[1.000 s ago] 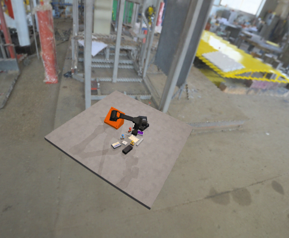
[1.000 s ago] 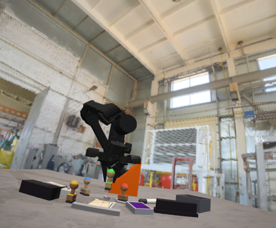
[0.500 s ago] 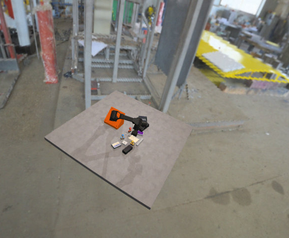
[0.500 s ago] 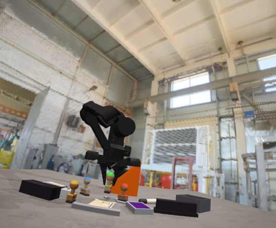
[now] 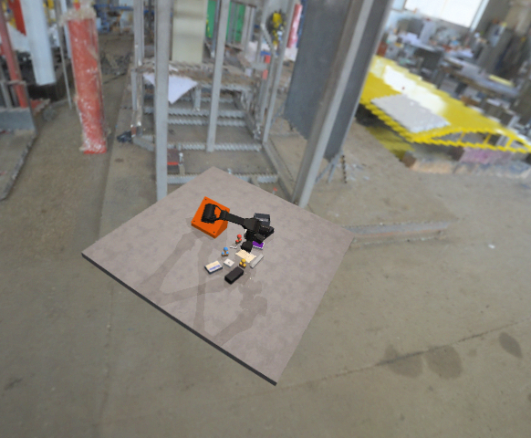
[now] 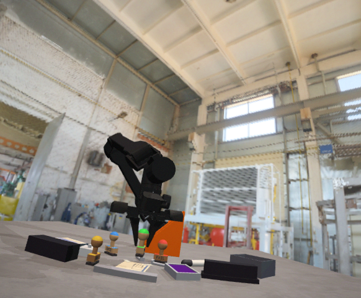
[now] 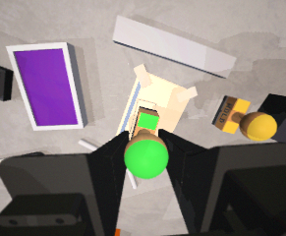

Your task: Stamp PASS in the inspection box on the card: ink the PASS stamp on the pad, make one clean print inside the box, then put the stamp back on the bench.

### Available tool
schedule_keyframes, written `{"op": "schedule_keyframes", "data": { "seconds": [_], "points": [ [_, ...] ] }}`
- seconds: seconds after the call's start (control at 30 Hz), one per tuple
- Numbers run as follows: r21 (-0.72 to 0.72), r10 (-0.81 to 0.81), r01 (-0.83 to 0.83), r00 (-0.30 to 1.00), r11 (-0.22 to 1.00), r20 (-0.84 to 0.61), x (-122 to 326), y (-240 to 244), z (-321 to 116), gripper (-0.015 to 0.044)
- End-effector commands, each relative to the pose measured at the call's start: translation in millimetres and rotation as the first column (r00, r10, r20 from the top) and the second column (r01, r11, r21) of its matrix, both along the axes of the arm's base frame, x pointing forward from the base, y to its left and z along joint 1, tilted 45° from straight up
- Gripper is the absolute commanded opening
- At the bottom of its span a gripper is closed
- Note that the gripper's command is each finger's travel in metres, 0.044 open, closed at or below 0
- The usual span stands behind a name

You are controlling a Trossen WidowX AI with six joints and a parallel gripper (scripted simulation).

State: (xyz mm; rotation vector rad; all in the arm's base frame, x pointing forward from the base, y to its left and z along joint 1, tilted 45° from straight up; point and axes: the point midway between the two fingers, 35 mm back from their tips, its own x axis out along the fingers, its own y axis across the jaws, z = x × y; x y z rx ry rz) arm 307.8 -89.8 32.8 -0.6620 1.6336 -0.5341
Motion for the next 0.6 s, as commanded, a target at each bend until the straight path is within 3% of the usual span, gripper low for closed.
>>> {"op": "schedule_keyframes", "data": {
  "seconds": [0.0,0.57],
  "points": [
    [-0.003,0.003,-0.003,1.0,1.0,-0.004,-0.8,-2.0,-2.3,0.0],
    [-0.004,0.004,-0.004,1.0,1.0,-0.003,-2.8,-9.9,-9.9,0.0]
  ]
}}
